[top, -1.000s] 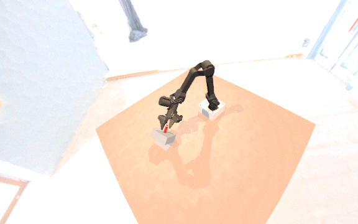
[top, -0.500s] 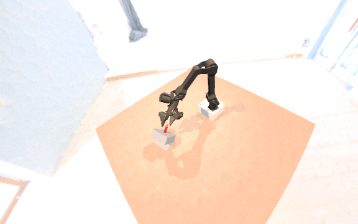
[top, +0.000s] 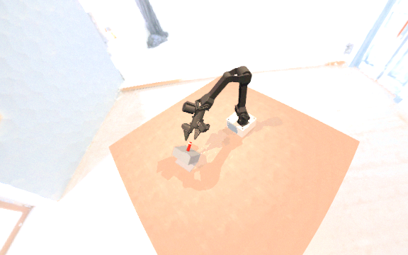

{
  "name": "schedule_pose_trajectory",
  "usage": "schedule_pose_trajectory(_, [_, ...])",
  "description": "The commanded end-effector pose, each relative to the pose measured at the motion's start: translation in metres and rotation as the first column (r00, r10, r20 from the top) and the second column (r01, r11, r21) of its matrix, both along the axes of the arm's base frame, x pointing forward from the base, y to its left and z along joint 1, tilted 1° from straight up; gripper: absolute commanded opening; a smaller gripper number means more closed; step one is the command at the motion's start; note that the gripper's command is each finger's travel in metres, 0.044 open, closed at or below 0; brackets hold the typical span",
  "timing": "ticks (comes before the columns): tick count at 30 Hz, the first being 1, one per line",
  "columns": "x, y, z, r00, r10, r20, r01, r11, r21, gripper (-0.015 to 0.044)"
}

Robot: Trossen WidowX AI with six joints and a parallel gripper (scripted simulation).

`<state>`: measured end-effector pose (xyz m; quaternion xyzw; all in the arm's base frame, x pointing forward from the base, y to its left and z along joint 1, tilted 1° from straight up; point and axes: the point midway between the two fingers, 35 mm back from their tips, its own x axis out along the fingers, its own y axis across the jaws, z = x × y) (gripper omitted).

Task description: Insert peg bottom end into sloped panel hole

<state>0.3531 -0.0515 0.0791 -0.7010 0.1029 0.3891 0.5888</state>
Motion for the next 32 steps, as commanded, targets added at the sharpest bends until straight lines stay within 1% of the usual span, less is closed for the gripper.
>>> schedule_pose_trajectory(1, [-0.004, -0.002, 0.007, 1.000, 0.003, 0.011, -0.003, 1.000, -0.003, 0.0440])
schedule_pose_trajectory(32, [-0.038, -0.020, 0.032, 1.000, -0.002, 0.009, 0.002, 1.000, -0.002, 0.0440])
